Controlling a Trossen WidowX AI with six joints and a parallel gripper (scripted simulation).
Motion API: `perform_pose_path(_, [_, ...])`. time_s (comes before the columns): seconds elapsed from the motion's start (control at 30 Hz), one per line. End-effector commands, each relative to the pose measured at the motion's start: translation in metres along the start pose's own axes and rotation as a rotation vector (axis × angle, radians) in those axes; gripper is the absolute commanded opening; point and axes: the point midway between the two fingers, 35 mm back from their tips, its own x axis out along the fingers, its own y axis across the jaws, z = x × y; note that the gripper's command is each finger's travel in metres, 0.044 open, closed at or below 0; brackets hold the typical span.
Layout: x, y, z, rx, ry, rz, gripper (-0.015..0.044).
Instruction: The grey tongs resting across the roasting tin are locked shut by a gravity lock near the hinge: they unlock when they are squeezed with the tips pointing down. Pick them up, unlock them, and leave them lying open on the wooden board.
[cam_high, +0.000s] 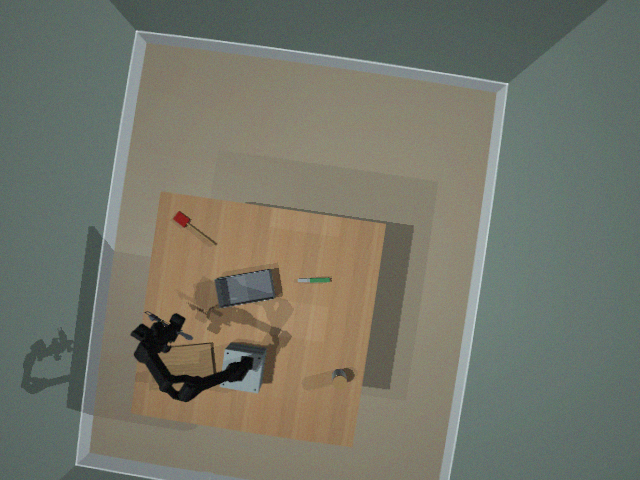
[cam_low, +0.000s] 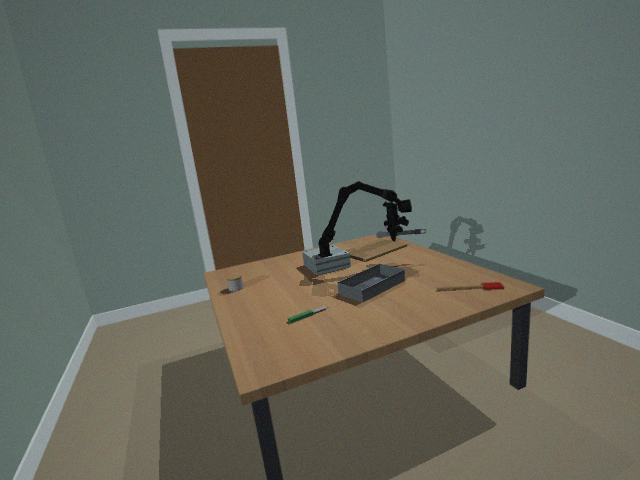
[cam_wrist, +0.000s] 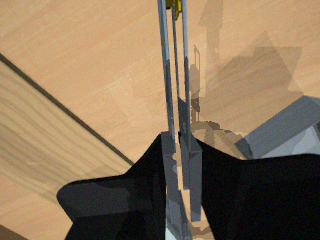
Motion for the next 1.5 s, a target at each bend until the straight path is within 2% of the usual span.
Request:
perform_pose_path(0.0, [-0.001, 0.023, 0.003, -0.046, -0.006, -0.001, -0.0150])
perform_pose_path(0.6, [-0.001, 0.142, -0.010, -0.321, -0.003, 0.010, -0.0150])
perform_pose_path(1.17, [-0.004, 0.247, -0.054, -0.564, -0.003, 0.018, -0.0150])
perform_pose_path(1.47, [-0.003, 0.256, -0.059, -0.585, -0.010, 0.021, -0.0150])
